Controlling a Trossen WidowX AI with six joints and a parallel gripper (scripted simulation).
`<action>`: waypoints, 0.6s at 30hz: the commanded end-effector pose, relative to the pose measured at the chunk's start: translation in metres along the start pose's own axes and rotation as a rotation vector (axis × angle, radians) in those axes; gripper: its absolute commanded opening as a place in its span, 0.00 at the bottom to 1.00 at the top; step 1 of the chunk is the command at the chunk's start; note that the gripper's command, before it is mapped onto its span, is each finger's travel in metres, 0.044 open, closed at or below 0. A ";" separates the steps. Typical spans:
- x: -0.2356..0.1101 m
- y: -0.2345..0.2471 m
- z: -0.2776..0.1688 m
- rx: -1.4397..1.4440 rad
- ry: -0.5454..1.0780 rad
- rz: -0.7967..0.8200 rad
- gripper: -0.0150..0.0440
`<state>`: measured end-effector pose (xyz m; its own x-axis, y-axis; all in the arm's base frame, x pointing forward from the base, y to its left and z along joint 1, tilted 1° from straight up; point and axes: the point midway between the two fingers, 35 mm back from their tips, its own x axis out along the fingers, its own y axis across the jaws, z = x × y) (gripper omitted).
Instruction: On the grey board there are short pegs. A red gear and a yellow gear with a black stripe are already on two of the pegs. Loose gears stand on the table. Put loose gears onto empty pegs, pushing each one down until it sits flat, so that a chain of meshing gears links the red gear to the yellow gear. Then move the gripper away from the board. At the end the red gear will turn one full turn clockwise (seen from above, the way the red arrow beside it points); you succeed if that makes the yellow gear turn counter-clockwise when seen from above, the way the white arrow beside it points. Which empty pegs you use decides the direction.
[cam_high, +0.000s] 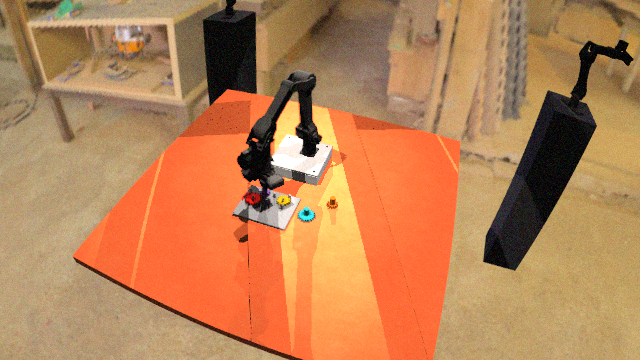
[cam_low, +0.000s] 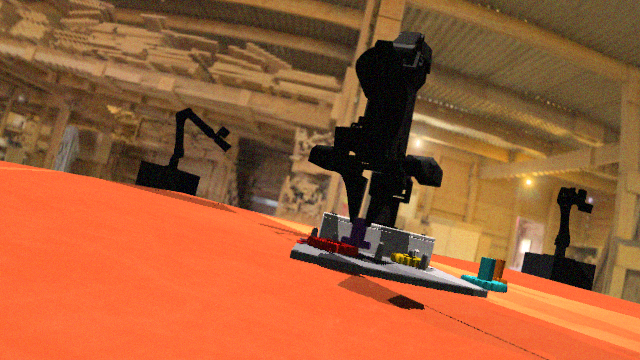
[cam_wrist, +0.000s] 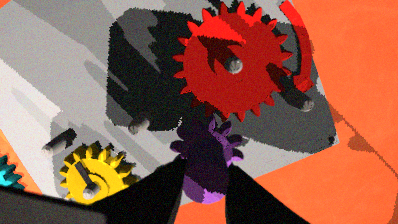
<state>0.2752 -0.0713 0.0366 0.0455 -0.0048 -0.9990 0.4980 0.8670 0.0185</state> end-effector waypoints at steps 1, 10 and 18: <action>0.001 0.001 -0.001 -0.032 0.006 0.001 0.25; 0.002 -0.001 -0.002 0.137 0.006 0.001 0.25; 0.002 -0.001 0.000 0.352 0.006 0.000 0.25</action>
<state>0.2748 -0.0722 0.0364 0.0450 -0.0044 -0.9990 0.7213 0.6920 0.0294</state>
